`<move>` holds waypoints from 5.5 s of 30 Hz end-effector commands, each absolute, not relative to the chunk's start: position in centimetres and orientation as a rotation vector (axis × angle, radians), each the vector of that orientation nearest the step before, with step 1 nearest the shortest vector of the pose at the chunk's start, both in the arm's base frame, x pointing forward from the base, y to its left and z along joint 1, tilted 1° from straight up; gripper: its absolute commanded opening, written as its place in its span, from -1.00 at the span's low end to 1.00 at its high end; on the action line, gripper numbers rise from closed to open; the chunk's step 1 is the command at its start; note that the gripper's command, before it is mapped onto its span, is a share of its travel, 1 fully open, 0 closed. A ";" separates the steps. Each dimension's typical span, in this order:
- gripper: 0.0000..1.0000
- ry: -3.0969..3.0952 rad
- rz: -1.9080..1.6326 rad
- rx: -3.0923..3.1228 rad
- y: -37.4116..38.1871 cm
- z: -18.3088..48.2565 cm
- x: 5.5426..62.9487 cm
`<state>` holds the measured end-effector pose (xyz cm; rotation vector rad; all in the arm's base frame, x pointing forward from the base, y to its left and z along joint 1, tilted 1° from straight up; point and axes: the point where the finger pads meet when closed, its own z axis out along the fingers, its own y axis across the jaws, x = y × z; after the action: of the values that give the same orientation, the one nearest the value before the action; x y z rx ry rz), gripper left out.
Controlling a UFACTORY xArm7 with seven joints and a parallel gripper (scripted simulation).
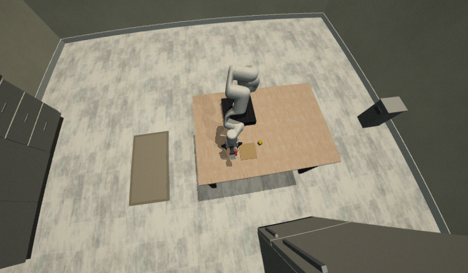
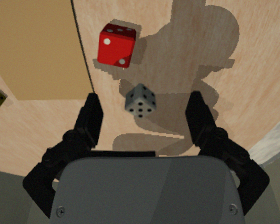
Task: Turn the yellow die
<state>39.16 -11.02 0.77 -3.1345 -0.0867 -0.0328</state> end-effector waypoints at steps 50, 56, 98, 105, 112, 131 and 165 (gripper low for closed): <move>1.00 -0.087 -0.037 -3.135 -9.0 1.0 45.6; 1.00 -0.087 -0.037 -3.135 -8.6 1.0 46.7; 1.00 -0.087 -0.037 -3.135 -8.5 1.0 46.7; 1.00 -0.087 -0.037 -3.135 -7.3 1.0 46.3; 1.00 -0.087 -0.037 -3.135 -3.2 1.0 44.9; 1.00 -0.087 -0.037 -3.135 10.1 1.0 40.5; 1.00 -0.087 -0.037 -3.135 13.9 1.0 39.3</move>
<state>39.13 13.85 0.87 -3.1364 -0.0868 -0.0317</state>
